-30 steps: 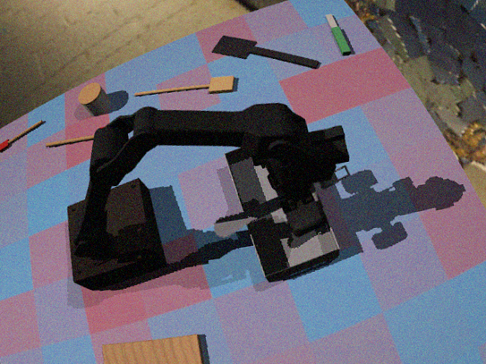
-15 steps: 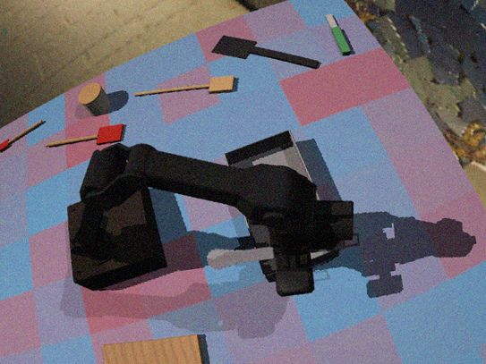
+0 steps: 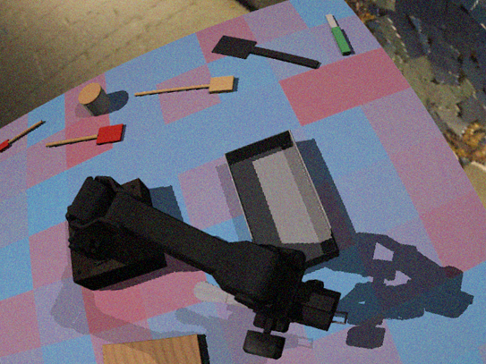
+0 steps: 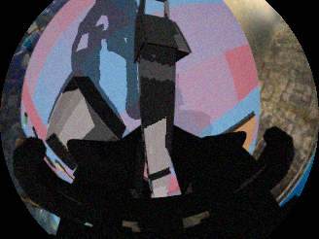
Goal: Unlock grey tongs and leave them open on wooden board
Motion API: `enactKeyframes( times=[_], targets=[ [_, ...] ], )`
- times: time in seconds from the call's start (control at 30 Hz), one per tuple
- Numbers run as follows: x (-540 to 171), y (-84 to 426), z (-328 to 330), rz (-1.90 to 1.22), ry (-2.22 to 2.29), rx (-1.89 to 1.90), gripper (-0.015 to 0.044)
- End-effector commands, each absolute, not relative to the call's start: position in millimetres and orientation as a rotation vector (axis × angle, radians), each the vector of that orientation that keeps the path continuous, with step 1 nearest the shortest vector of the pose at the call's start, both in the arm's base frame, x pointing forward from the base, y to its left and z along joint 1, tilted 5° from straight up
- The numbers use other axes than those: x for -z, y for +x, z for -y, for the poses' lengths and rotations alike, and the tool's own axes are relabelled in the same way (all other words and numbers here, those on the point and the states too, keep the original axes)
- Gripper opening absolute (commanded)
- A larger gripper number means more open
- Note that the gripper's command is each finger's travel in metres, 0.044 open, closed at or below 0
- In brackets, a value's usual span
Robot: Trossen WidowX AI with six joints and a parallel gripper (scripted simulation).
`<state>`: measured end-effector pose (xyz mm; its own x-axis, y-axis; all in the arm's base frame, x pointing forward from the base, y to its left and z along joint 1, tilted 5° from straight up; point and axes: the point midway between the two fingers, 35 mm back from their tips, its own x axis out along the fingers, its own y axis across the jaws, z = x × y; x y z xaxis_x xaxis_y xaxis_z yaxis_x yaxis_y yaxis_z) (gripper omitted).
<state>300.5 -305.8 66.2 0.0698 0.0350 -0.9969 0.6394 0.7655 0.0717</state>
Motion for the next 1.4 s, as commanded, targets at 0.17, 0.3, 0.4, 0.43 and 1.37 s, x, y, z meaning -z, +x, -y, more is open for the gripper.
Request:
enactKeyframes(
  times=[0.17, 0.3, 0.4, 0.43, 1.37],
  targets=[
    [-63.8, 254.2, 341.7, -1.413, 0.727, 0.624, -0.0150],
    [-62.8, 235.8, 353.7, -1.399, 0.778, 0.672, -0.0150],
    [-62.7, 234.4, 354.5, -1.398, 0.781, 0.676, -0.0150],
    [-62.6, 232.8, 355.5, -1.396, 0.785, 0.680, -0.0150],
    [-50.4, 50.4, 411.5, -1.214, 1.216, 1.119, -0.0150]
  ],
)
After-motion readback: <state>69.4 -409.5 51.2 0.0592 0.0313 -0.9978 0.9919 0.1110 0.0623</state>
